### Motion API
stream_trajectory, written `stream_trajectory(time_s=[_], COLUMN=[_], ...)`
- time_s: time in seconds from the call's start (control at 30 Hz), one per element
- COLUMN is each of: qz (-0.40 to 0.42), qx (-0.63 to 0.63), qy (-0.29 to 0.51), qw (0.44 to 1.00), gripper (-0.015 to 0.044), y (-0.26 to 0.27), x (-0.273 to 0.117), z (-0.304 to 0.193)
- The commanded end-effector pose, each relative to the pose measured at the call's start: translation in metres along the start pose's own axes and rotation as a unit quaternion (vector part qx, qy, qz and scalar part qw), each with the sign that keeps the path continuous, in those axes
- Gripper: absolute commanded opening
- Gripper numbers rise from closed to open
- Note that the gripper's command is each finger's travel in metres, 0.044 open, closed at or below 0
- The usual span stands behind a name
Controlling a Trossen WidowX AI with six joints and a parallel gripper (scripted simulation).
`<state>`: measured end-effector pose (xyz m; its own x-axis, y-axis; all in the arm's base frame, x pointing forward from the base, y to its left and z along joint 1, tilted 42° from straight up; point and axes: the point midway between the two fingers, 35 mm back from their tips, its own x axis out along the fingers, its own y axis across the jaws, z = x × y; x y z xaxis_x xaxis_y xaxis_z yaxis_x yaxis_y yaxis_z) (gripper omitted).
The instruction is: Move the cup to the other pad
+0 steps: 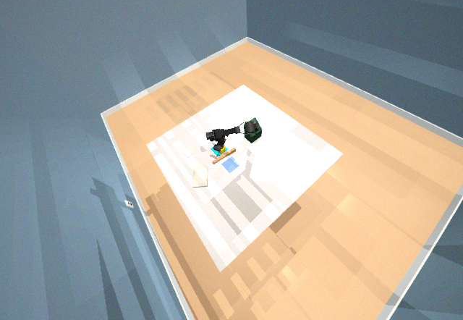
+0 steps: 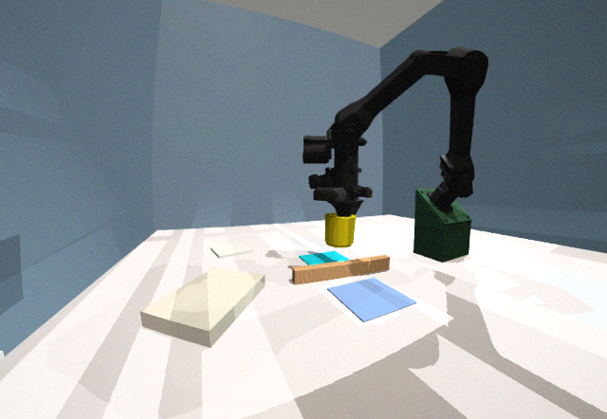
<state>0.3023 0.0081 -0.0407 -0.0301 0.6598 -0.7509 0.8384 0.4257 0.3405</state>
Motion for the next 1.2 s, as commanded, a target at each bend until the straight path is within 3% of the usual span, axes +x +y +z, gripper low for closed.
stream_trajectory(time_s=[0.0,0.8,1.17], qz=[-0.003,-0.004,-0.003], qx=[0.001,0.001,0.001], qy=[0.001,-0.001,-0.001], qw=[1.000,1.000,1.000], gripper=[0.0000,0.0000,0.0000], y=[-0.006,-0.039,-0.039], x=[0.001,0.001,0.016], z=[0.010,0.058,0.059])
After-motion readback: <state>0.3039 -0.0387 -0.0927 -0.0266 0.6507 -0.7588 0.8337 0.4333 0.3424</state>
